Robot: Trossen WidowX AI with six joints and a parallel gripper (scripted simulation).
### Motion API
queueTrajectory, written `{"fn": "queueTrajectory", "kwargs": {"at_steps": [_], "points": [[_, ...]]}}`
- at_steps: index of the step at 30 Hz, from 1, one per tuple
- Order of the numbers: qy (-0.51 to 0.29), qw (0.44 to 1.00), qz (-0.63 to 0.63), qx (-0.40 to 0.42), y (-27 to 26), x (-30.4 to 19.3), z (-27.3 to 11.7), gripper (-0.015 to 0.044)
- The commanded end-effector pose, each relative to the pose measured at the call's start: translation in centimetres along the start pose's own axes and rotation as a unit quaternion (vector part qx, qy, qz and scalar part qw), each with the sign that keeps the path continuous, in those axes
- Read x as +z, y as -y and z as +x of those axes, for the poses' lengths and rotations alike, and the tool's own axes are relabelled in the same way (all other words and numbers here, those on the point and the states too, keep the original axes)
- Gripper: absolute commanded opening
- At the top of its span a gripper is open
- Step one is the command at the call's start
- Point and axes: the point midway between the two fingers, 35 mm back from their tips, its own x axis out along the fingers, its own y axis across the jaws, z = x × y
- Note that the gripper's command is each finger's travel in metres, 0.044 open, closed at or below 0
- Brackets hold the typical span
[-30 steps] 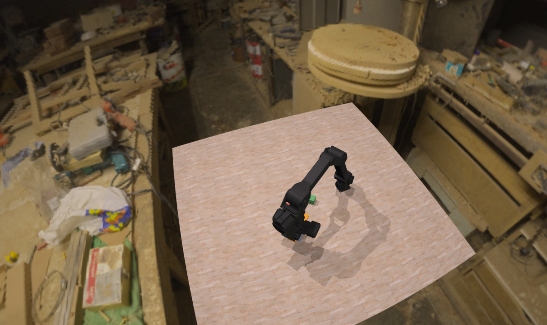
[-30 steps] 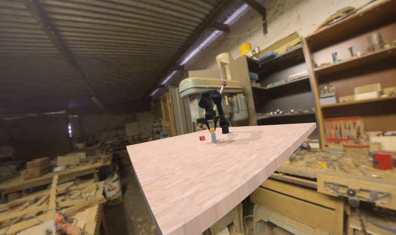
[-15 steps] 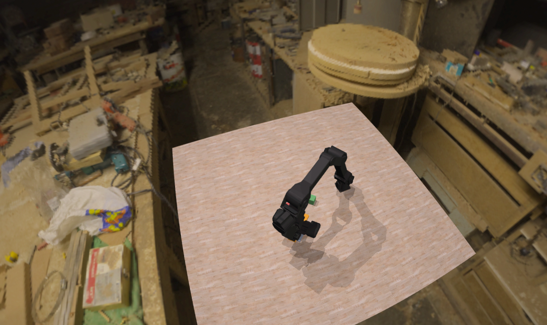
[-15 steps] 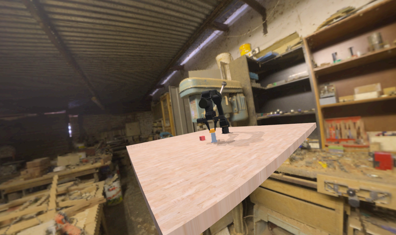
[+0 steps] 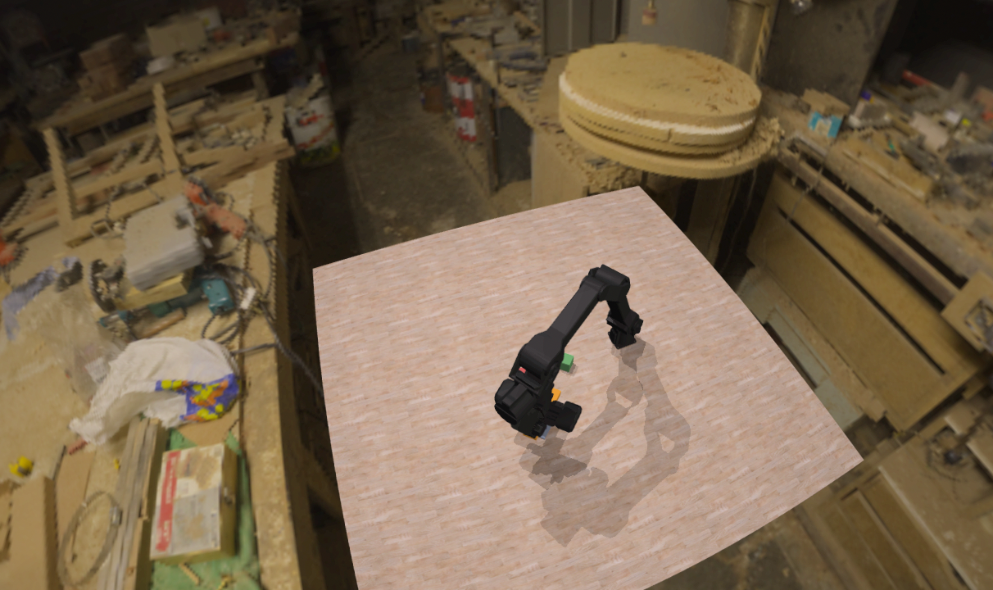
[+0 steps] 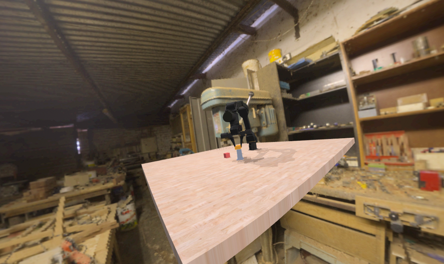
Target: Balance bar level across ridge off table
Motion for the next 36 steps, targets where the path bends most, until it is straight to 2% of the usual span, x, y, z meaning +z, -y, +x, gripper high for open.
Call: {"fn": "queueTrajectory", "kwargs": {"at_steps": [1,36], "points": [[0.001,1.000,0.001,-0.001,0.03,0.00,0.00,0.0000],[0.001,1.000,0.001,-0.001,0.03,-0.01,0.30,0.0000]]}}
